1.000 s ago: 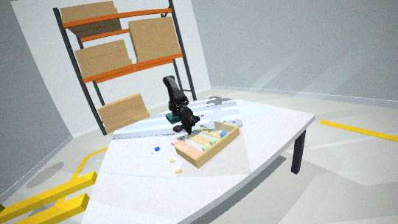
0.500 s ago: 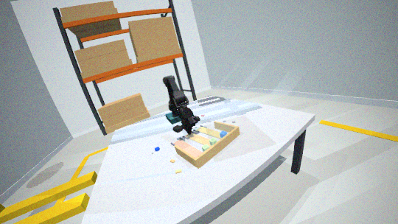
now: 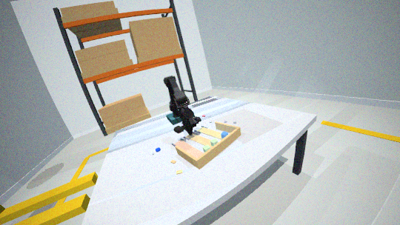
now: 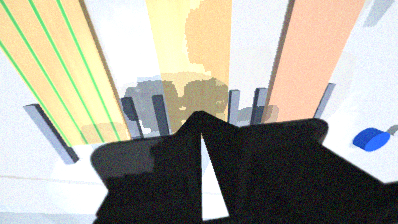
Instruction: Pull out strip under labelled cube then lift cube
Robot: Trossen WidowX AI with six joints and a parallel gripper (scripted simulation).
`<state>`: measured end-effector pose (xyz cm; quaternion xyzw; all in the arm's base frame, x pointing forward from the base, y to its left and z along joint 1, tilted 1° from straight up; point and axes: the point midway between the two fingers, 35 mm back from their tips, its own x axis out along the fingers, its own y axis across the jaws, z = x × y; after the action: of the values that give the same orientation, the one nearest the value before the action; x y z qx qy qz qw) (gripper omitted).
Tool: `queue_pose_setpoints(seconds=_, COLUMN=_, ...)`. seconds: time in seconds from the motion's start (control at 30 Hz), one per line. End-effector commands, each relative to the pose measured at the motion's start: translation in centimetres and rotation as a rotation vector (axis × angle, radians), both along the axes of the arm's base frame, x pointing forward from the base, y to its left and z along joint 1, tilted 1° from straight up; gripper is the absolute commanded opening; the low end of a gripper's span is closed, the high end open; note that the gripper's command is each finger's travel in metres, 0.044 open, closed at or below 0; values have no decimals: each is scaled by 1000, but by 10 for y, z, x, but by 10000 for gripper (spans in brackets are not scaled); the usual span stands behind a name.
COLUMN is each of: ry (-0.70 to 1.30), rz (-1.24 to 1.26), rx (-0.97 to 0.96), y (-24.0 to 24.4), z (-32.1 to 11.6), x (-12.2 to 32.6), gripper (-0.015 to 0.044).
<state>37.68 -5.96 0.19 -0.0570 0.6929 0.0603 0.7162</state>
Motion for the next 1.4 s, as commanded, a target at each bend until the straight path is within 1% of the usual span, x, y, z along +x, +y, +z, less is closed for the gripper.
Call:
queue_pose_setpoints(seconds=0.0, ry=2, rz=5, rx=-4, y=0, z=-2, x=0, gripper=0)
queue_pose_setpoints(seconds=1.37, ry=2, rz=5, rx=-4, y=-1, z=-6, x=-1, gripper=0)
